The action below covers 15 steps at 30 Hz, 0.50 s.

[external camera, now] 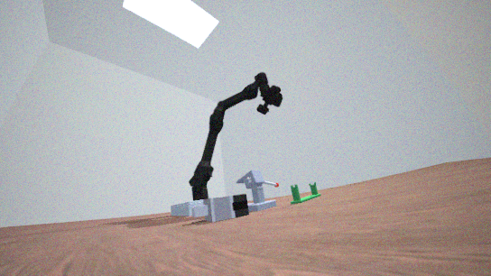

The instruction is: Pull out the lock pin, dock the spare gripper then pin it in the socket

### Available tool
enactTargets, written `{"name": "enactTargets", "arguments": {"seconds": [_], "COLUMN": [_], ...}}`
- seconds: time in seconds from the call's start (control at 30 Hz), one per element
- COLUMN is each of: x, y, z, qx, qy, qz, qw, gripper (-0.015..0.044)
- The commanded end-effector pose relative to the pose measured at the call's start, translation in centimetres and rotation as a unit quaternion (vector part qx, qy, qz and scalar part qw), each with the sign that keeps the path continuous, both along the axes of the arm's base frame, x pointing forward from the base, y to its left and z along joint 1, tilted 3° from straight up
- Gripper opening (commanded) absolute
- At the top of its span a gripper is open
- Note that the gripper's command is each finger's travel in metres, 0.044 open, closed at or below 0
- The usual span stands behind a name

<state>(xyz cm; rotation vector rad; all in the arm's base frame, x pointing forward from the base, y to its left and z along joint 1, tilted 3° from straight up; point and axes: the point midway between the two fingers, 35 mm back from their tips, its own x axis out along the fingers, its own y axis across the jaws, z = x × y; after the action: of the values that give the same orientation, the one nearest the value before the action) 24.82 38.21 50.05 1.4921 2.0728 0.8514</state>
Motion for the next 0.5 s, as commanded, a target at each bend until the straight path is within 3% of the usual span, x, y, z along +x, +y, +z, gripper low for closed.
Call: {"name": "enactTargets", "arguments": {"seconds": [0.0,0.1,0.3,0.47], "x": [0.1,2.0,7.3,10.9], "y": [0.0,-0.2,-2.2,-5.4], "z": [-0.1,-1.7,-7.8,-13.8], "qx": [0.000,-0.004,-0.066,-0.161], "qy": [-0.003,-0.055,-0.237,-0.395], "qz": [-0.003,-0.047,-0.144,-0.153], "qw": [1.000,0.997,0.958,0.891], "gripper": [0.0374,0.0300,0.0300,0.0300]}}
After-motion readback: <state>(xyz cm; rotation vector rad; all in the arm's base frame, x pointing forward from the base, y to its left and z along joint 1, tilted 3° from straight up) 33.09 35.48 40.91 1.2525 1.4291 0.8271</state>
